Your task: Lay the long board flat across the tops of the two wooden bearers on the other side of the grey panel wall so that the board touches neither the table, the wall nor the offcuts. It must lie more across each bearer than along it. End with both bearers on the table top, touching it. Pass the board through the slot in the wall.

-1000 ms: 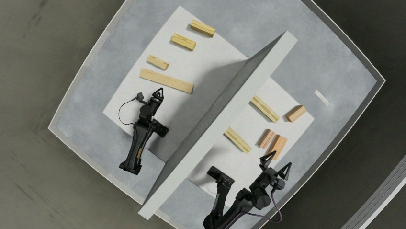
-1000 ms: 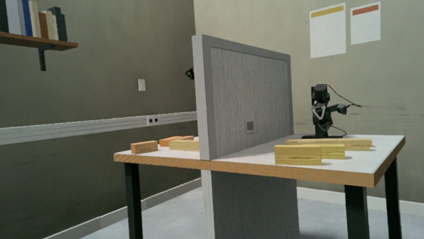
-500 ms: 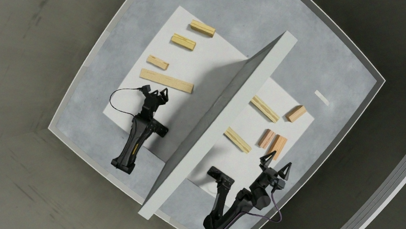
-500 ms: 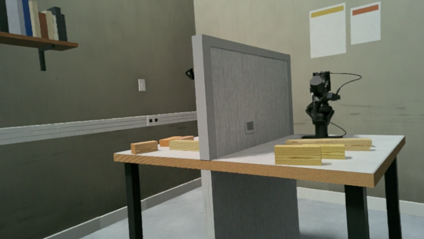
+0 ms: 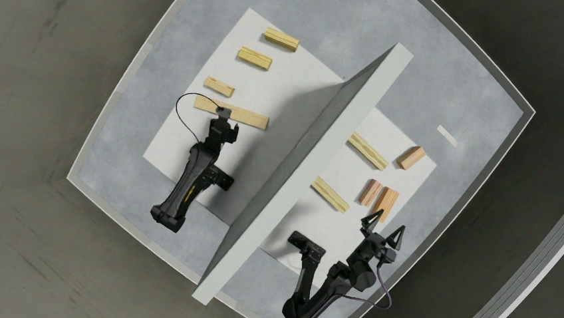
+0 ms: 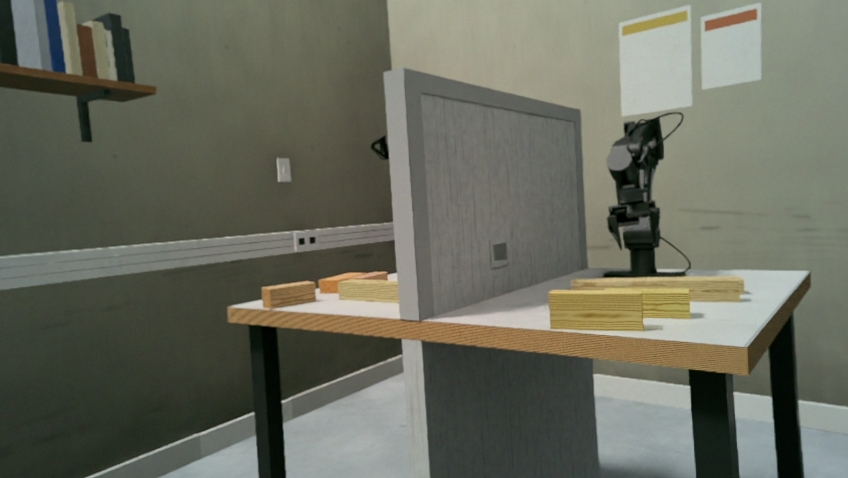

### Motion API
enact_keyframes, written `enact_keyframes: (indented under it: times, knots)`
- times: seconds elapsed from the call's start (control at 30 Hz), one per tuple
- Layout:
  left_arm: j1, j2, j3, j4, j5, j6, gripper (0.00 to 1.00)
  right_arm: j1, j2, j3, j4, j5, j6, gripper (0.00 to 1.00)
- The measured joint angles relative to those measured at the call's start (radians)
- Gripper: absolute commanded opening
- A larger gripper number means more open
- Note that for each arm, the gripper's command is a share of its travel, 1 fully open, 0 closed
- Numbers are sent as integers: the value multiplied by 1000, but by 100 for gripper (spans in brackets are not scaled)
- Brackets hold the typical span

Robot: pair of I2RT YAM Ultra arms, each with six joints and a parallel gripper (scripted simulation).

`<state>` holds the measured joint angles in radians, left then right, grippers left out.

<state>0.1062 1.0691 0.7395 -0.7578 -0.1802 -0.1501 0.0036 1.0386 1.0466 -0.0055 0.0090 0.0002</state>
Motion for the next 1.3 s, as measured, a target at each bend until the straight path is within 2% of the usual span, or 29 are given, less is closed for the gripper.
enact_keyframes:
  times: [0.13, 0.53, 0.7, 0.93, 1.13, 1.3]
  knots:
    - [-14, 70, 55, -49, -15, 134, 73, 0, 0, 0, 0, 0, 0, 100]
    - [-98, 430, 323, -216, -73, 676, 73, 0, 0, 0, 0, 0, 0, 100]
    - [-117, 518, 395, -280, -92, 845, 73, 0, 0, 0, 0, 0, 0, 100]
    - [-163, 711, 548, -377, -127, 1144, 73, 0, 0, 0, 0, 0, 0, 100]
    - [-184, 809, 618, -427, -140, 1281, 73, 0, 0, 0, 0, 0, 0, 100]
    - [-182, 812, 626, -447, -142, 1304, 73, 0, 0, 0, 0, 0, 0, 100]
